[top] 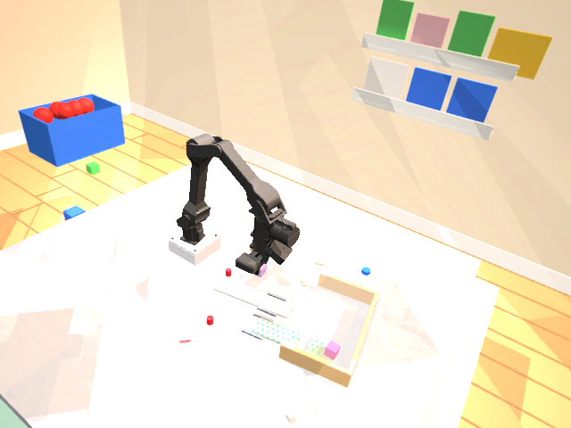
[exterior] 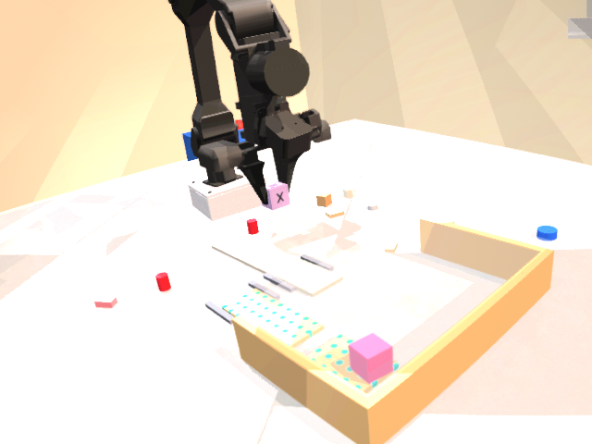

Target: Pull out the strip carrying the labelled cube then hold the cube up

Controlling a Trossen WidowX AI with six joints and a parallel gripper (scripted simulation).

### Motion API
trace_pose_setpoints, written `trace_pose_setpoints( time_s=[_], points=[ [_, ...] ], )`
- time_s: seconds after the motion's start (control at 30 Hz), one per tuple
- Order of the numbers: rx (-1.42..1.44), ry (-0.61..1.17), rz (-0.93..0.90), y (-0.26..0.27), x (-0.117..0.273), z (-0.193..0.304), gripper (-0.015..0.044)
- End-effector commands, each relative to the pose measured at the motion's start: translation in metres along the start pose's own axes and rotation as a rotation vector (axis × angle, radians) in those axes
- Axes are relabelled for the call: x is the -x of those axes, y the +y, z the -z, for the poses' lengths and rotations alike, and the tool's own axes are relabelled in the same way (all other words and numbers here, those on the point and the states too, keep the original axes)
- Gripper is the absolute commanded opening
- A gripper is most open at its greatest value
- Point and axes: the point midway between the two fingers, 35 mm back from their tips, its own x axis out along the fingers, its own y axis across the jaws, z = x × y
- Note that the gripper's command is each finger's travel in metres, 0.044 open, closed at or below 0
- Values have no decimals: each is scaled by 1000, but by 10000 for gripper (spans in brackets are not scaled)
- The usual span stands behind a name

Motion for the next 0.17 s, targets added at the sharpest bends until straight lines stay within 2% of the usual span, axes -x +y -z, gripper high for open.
trace_pose_setpoints(
  time_s=[0.0,0.13],
  points=[
    [-6,0,-1,0,1,0,0],
    [-6,0,-1,0,1,0,0]
  ],
)
